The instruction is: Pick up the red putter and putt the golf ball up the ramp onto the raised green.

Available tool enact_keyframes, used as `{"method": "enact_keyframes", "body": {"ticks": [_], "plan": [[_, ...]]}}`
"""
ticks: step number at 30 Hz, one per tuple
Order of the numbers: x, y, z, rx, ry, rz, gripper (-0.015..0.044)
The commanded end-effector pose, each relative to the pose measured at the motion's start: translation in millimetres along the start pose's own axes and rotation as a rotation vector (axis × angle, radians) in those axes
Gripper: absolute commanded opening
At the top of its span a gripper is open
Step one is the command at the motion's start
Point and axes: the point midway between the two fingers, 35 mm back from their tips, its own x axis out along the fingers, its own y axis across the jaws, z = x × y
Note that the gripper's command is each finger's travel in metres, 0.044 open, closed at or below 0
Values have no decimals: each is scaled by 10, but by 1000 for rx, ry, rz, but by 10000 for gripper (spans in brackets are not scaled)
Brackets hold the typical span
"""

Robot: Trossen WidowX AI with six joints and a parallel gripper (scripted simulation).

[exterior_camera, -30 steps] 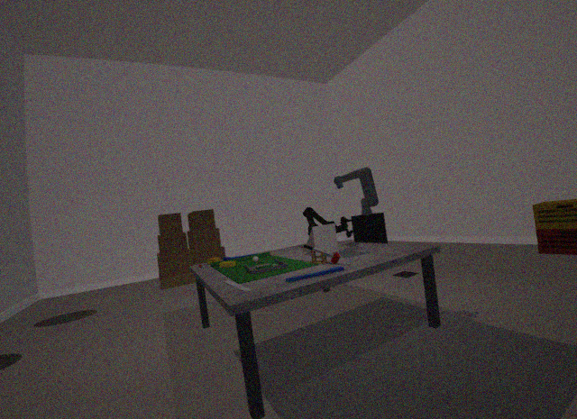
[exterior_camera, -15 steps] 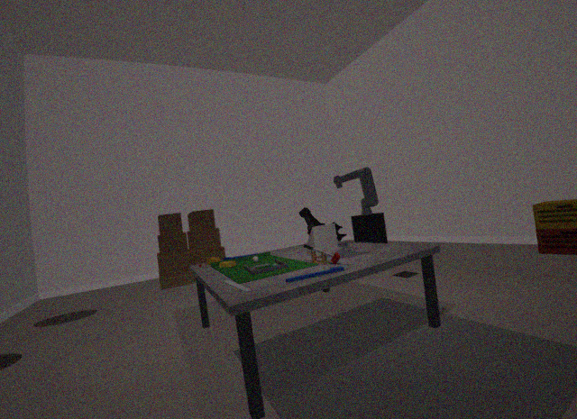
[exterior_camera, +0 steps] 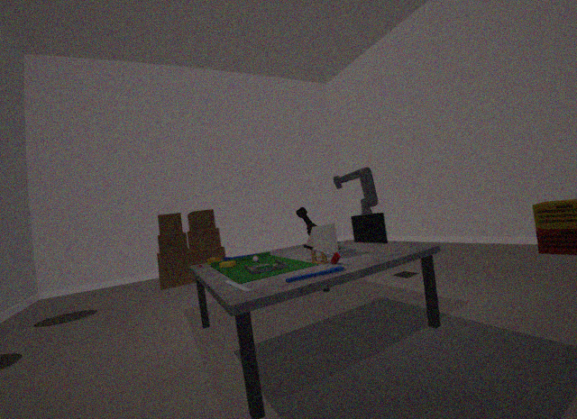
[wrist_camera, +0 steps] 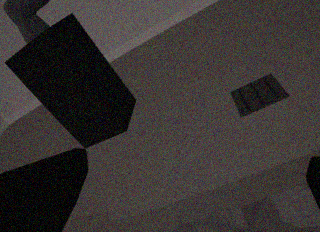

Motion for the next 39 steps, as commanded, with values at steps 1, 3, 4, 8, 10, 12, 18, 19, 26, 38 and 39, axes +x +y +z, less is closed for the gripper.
{"method": "enact_keyframes", "body": {"ticks": [1, 3, 4, 8, 10, 12, 18, 19, 26, 38, 39], "plan": [[-139, 192, -210, -66, 72, 38, 440], [-230, 274, -328, -108, 109, 57, 440], [-278, 314, -387, -129, 127, 67, 440], [-484, 472, -617, -213, 197, 110, 440], [-603, 553, -735, -258, 233, 135, 440], [-727, 632, -848, -302, 267, 162, 440], [-1121, 843, -1162, -433, 360, 247, 440], [-1186, 873, -1208, -454, 374, 262, 440], [-1668, 1059, -1514, -595, 460, 366, 440], [-2762, 1307, -2026, -780, 623, 581, 440], [-2868, 1323, -2062, -791, 638, 601, 440]]}}
